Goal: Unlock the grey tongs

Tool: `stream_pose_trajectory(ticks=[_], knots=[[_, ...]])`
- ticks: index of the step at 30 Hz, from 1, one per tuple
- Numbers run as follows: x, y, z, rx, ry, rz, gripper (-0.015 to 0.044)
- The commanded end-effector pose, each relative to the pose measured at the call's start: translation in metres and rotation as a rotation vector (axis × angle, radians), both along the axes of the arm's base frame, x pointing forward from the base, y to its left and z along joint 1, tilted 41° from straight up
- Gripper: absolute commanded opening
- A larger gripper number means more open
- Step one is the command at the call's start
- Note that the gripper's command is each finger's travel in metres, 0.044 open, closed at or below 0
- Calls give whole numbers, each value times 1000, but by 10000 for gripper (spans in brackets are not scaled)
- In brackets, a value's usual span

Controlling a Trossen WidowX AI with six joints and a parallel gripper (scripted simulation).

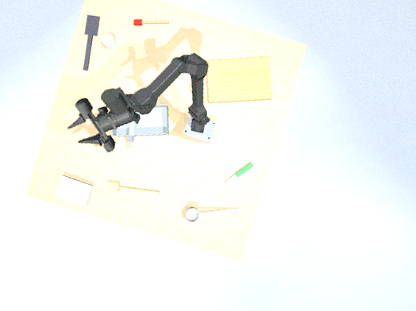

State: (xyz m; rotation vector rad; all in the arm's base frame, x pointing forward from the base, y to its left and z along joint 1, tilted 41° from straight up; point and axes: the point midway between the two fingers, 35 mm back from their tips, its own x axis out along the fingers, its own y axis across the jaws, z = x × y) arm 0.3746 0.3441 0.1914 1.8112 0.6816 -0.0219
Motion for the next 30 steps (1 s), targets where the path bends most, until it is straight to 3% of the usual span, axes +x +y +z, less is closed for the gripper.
stream_pose_trajectory(ticks=[1, 10, 20, 30], knots=[[12, -44, -52, -191, 62, -90, 260], [7, -169, -149, -648, 251, -261, 260], [-55, -305, -217, -1144, 559, -329, 260], [-57, -312, -220, -1175, 582, -328, 260]])
